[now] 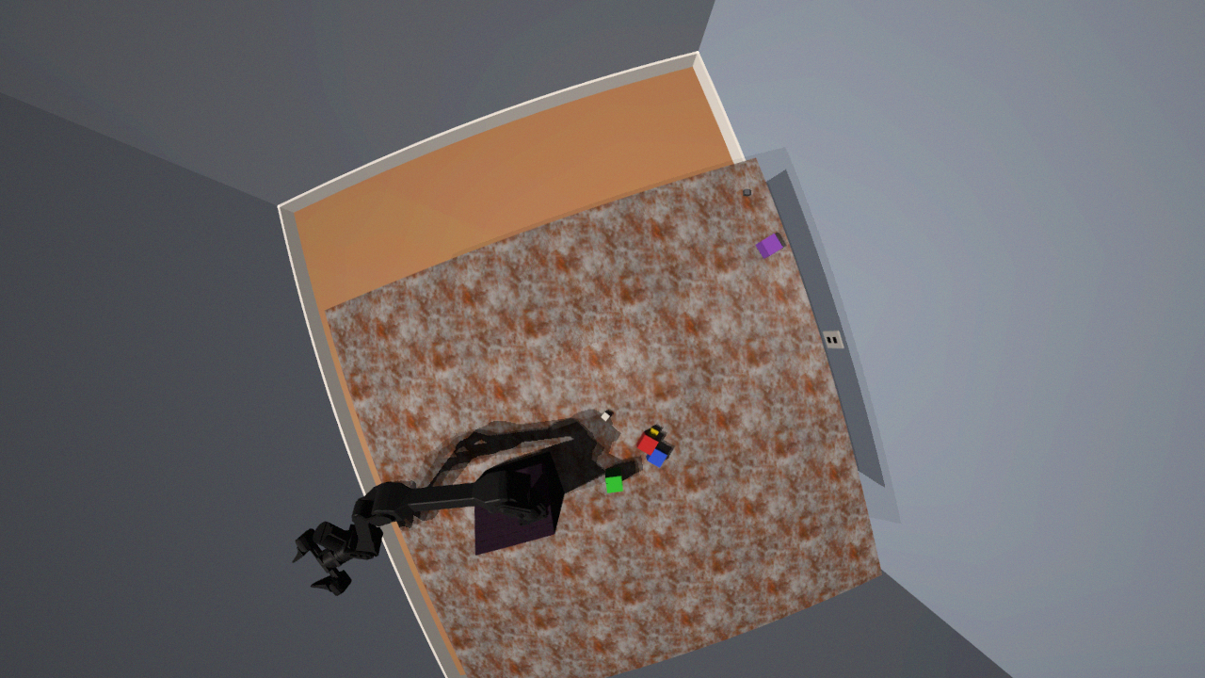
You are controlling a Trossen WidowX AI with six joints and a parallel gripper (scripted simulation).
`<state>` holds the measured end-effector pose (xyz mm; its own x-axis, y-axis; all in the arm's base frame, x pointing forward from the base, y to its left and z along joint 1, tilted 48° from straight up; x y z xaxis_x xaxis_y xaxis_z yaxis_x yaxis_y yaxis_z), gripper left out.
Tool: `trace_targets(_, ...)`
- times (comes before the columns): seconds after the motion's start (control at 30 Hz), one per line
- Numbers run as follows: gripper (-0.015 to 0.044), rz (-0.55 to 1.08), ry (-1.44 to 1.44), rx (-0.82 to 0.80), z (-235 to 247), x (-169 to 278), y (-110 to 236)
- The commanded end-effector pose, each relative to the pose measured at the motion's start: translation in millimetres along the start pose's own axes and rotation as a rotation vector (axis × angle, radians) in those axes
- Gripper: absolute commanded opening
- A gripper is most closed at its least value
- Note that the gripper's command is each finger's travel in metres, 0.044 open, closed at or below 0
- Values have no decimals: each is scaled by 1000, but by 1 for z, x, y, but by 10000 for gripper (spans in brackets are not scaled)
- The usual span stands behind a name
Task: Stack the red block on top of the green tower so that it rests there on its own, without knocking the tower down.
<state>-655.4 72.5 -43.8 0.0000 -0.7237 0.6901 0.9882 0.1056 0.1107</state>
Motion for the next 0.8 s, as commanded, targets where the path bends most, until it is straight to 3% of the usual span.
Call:
trace_targets(0.0, 426, -1, 2, 0, 1, 0, 0)
trace_targets(0.77, 440, -172, 385, -76, 138, -14, 47)
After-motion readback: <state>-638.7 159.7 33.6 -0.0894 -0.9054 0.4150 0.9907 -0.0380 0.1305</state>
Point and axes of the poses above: the point midway between the two fingers, 35 mm back from their tips, its own y axis back along the fingers, its own z axis across the jaws, x = y × z, the point moved 2 cm from there along y, back along the fingers, and after that the axes turned 8 degrees about -y, right-handed, at the moved point
